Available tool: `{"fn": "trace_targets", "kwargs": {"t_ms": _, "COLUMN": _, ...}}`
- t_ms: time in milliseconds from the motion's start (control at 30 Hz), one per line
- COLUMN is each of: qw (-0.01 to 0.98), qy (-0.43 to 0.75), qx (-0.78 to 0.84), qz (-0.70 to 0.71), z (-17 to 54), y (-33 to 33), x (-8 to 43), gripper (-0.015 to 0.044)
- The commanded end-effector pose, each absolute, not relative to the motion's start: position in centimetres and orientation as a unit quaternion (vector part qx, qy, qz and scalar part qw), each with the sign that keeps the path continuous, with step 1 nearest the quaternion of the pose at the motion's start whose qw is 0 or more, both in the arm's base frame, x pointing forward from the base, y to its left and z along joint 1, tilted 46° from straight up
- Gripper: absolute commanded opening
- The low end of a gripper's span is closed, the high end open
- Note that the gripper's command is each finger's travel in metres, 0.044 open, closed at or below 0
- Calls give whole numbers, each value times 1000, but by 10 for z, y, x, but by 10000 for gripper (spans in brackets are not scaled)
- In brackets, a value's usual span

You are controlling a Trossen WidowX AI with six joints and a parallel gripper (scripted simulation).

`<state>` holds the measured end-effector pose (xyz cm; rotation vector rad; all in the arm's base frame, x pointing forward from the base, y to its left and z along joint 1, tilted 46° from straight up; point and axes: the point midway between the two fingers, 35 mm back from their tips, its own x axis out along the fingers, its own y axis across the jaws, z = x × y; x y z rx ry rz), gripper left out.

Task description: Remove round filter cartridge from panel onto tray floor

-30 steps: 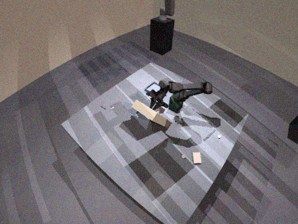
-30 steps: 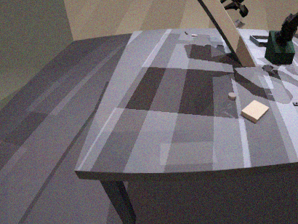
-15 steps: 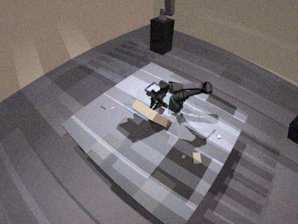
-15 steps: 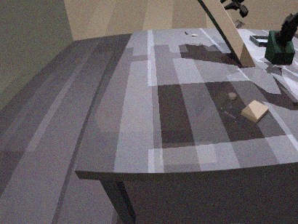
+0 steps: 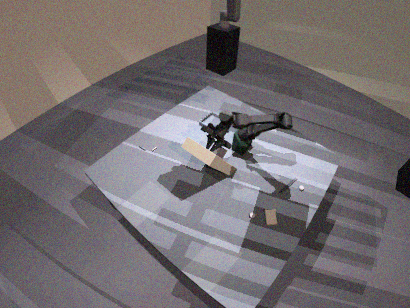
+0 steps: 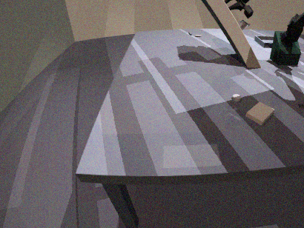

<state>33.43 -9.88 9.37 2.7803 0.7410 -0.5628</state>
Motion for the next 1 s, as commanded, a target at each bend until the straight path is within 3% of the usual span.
{"fn": "trace_targets", "kwargs": {"t_ms": 0, "qw": 110, "qy": 258, "qx": 938, "qz": -202, "z": 85, "y": -91, "x": 347, "gripper": 109}}
{"fn": "trace_targets", "kwargs": {"t_ms": 967, "qw": 110, "qy": 258, "qx": 938, "qz": -202, "z": 81, "y": -87, "x": 354, "gripper": 109}}
